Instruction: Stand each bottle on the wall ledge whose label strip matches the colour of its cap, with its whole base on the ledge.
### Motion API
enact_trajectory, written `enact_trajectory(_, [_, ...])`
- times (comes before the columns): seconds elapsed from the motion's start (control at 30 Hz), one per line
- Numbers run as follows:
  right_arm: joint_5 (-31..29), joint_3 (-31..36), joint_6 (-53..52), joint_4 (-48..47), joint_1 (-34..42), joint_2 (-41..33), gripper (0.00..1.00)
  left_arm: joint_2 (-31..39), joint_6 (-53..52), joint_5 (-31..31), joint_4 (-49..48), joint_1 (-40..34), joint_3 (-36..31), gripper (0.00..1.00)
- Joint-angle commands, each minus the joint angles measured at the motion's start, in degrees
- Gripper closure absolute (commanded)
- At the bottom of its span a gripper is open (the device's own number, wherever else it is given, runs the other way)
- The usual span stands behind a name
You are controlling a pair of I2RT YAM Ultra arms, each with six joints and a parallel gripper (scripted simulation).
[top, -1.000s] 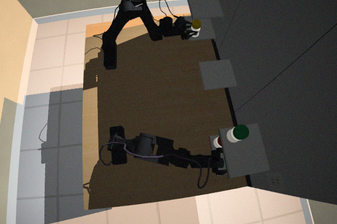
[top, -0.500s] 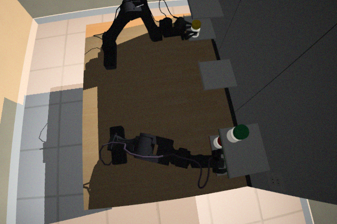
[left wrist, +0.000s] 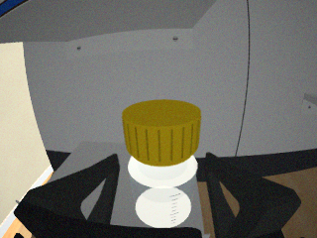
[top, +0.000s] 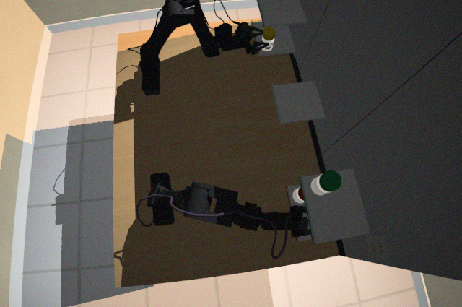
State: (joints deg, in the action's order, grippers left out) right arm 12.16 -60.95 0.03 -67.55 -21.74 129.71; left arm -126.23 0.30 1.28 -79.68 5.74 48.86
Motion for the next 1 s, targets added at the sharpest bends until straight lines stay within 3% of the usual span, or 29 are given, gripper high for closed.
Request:
enact_trajectory(0.0, [0.31, -0.69, -0.09, -1.38, 0.12, -1.23, 0.52, 1.78, 0.38, -0.04, -2.15, -0.11, -1.98, 0.28])
enact_trajectory(0.1, [0.67, -0.48, -0.08, -1.49, 0.02, -1.32, 0.57, 2.14, 0.38, 0.13, -2.68, -0.07, -2.86, 0.28])
enact_trajectory(0.27, [0.67, -0.48, -0.08, -1.49, 0.02, -1.32, 0.57, 3.90, 0.73, 1.31, -5.46, 1.17, -7.48, 0.28])
enact_trajectory(0.3, [0.72, -0.94, -0.08, -1.58, -0.08, -1.41, 0.69, 4.68, 0.75, 1.38, -6.73, 1.24, -9.58, 0.28])
enact_trajectory(0.37, [0.75, -0.30, -0.08, -1.58, -0.19, -1.40, 0.51, 6.51, 0.76, 1.54, -9.20, 1.40, -14.09, 0.28])
enact_trajectory(0.53, [0.15, 0.15, -0.10, -1.66, -0.53, -1.43, 0.51, 11.77, 0.29, 1.25, -10.30, 1.20, -23.12, 0.28])
enact_trajectory(0.97, [-2.56, 4.07, -0.07, -1.77, -2.28, -2.21, 0.51, 10.95, 0.28, 0.36, -10.32, 0.39, -22.34, 0.28])
